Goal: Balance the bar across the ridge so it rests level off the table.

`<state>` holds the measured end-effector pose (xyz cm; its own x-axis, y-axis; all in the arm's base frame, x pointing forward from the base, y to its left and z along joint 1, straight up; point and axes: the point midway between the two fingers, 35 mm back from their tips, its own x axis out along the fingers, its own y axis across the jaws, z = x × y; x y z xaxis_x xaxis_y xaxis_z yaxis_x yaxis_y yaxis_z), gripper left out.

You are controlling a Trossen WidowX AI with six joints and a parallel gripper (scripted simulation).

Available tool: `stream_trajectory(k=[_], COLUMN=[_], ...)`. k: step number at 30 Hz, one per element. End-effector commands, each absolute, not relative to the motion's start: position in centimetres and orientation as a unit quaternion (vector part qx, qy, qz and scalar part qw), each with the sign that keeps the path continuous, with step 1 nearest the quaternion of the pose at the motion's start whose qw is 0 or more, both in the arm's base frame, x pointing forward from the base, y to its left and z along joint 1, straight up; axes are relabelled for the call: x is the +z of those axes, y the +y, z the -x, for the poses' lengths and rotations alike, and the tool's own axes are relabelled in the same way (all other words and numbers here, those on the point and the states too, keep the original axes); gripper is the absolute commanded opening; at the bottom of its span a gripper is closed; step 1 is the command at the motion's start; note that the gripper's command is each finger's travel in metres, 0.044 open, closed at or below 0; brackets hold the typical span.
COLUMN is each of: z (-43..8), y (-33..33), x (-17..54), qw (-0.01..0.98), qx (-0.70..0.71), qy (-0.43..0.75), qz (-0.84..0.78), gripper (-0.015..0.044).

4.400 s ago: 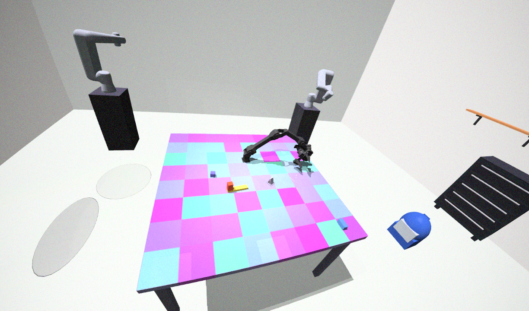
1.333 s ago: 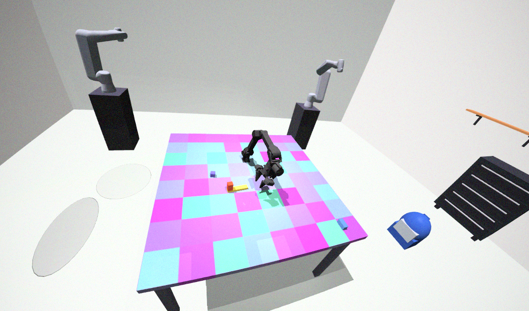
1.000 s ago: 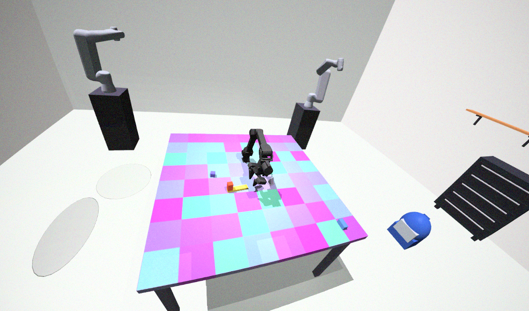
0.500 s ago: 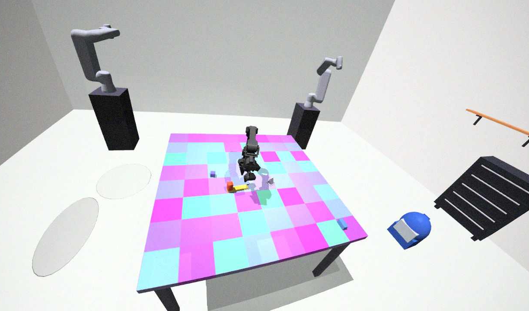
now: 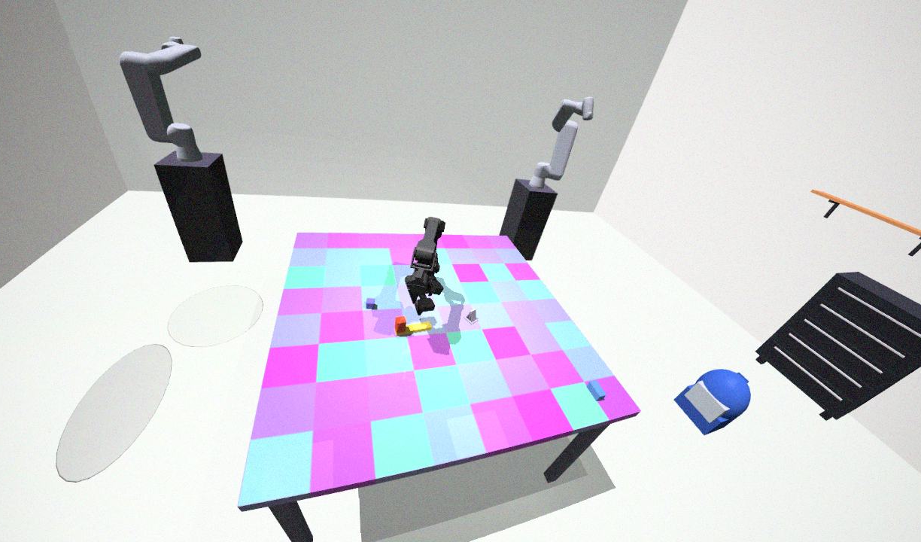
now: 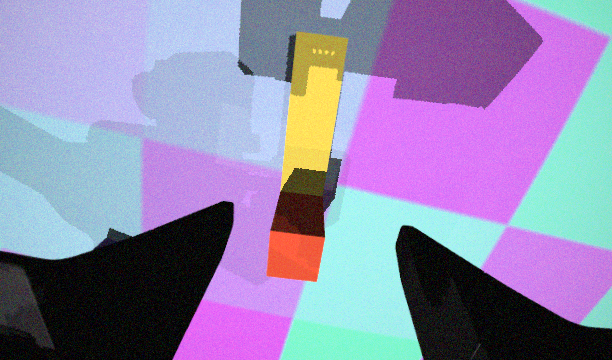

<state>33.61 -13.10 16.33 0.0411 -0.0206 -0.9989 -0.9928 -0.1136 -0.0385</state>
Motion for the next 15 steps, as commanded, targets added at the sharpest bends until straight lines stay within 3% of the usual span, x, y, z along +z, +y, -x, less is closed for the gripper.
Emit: stream_trajectory(k=[1, 15], z=[-33.6, -33.3], y=[-13.0, -12.9], x=[14.0, 7.5], qw=[0.473, 0.473], qx=[0.519, 0.519], qy=[0.466, 0.466], qz=[0.538, 0.538], gripper=[0.0315, 0.0315])
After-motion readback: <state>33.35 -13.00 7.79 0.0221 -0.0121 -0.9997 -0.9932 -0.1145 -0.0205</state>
